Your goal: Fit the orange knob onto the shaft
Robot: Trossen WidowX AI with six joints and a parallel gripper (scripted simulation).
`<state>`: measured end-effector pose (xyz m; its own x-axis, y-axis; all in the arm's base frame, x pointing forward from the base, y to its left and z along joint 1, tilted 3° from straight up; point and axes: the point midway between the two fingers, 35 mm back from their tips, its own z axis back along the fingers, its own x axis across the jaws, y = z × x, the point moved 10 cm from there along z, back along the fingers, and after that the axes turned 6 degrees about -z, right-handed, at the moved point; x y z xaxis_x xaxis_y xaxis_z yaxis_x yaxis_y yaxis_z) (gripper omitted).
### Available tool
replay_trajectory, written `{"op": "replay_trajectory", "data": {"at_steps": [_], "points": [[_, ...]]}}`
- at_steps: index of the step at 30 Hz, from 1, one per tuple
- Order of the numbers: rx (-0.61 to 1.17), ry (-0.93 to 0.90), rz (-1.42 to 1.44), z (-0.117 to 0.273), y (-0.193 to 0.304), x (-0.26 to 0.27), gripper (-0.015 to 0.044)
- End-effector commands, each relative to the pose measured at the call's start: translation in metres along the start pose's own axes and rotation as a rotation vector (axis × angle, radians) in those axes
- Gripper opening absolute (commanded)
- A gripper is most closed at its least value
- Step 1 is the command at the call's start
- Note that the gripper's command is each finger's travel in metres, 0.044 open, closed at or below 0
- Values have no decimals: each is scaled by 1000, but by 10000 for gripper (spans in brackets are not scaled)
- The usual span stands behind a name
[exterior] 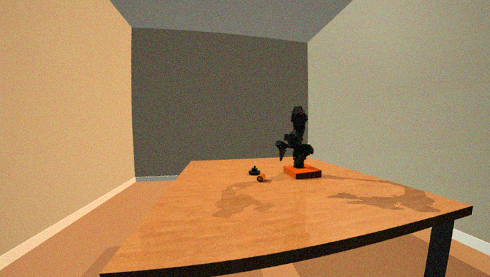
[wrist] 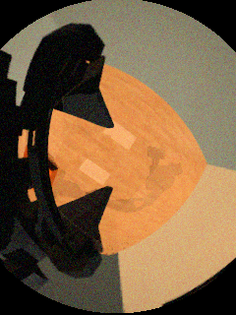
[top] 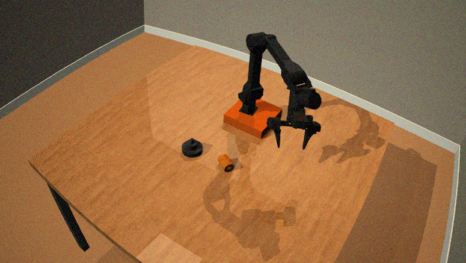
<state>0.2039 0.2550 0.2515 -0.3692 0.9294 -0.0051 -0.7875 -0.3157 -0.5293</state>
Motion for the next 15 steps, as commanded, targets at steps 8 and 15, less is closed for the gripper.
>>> {"op": "replay_trajectory", "data": {"at_steps": [8, 15], "points": [[608, 123, 356, -77, -31, -153, 440], [805, 12, 441, -91, -25, -204, 440]]}}
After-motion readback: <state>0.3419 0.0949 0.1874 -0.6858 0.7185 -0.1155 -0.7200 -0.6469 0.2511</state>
